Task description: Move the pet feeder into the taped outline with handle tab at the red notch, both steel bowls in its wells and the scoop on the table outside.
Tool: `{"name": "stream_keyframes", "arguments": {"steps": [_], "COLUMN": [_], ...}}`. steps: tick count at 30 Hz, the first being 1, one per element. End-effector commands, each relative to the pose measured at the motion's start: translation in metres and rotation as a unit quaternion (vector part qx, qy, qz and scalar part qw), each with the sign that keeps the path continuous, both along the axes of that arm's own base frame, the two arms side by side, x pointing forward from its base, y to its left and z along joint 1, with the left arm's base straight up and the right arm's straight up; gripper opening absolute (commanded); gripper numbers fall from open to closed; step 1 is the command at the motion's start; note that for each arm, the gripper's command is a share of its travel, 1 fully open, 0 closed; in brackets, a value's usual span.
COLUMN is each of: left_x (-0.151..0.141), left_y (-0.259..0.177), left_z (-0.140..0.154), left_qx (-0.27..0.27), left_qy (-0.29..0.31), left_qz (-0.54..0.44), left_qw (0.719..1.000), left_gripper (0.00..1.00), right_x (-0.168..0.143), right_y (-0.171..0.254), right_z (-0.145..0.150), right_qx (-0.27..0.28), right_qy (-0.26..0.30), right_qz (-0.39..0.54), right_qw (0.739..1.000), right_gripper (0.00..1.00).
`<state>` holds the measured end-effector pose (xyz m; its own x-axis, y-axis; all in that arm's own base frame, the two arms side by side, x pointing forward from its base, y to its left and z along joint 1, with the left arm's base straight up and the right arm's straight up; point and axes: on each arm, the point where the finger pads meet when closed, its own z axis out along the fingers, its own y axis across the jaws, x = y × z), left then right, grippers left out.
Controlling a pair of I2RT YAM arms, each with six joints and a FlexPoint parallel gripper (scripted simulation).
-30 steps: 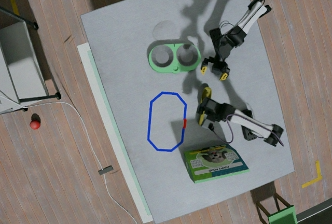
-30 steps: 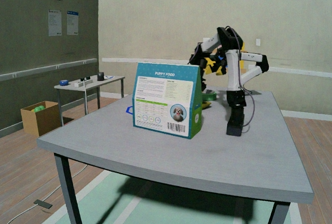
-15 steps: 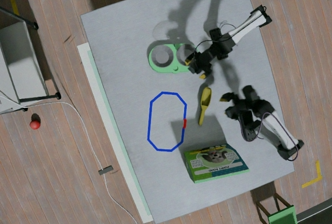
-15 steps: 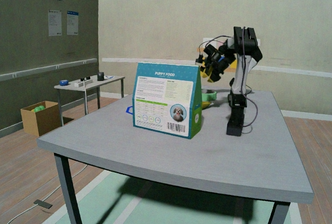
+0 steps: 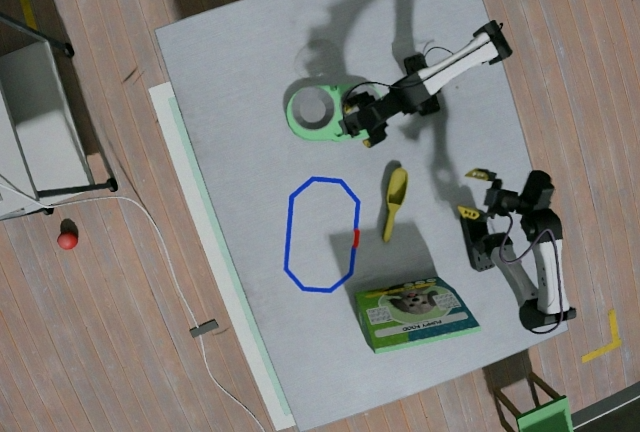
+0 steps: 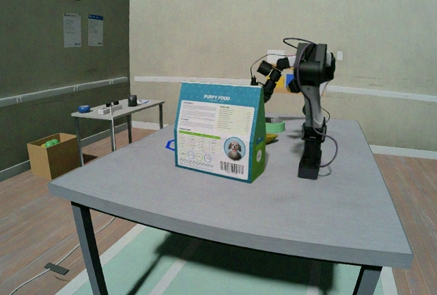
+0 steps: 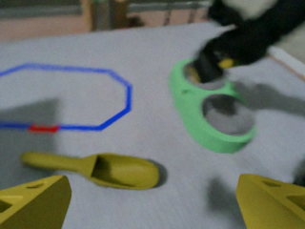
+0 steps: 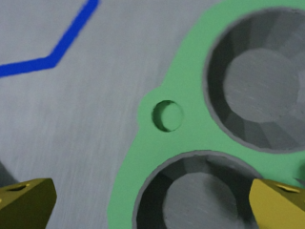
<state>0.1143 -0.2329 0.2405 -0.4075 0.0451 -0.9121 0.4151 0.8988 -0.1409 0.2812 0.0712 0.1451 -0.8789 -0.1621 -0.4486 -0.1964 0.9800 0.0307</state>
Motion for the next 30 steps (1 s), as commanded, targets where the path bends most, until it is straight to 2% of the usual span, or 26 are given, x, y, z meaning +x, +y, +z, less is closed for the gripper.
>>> {"name": "stream_keyframes", "arguments": {"steps": [1,2,7,8,17,20,30], "left_x": [-0.012,-0.017,-0.032,-0.034,-0.041,-0.04,-0.04], "left_y": [-0.006,-0.007,-0.012,-0.013,-0.014,-0.014,-0.014], "left_z": [0.025,0.028,0.029,0.029,0.033,0.033,0.034], "left_qx": [-0.007,-0.007,0.0,-0.001,-0.002,-0.001,-0.002], "left_qy": [-0.08,-0.088,-0.107,-0.107,-0.121,-0.121,-0.121], "left_qz": [-0.076,-0.091,-0.137,-0.143,-0.166,-0.165,-0.165], "left_qw": [0.994,0.992,0.985,0.984,0.979,0.979,0.979], "left_gripper": [0.88,0.88,0.88,0.88,0.88,0.88,0.88], "right_x": [0.022,0.028,0.041,0.042,0.049,0.041,0.043], "right_y": [-0.005,-0.003,0.01,0.013,0.026,0.025,0.02], "right_z": [-0.004,-0.009,-0.04,-0.045,-0.072,-0.085,-0.099], "right_qx": [0.001,0.006,0.007,0.006,-0.002,-0.012,-0.014], "right_qy": [0.008,0.011,0.041,0.045,0.062,0.081,0.085], "right_qz": [-0.096,-0.119,-0.194,-0.203,-0.227,-0.217,-0.221], "right_qw": [0.995,0.993,0.98,0.978,0.972,0.973,0.971], "right_gripper": [1.0,1.0,0.44,0.38,0.38,0.38,0.38]}}
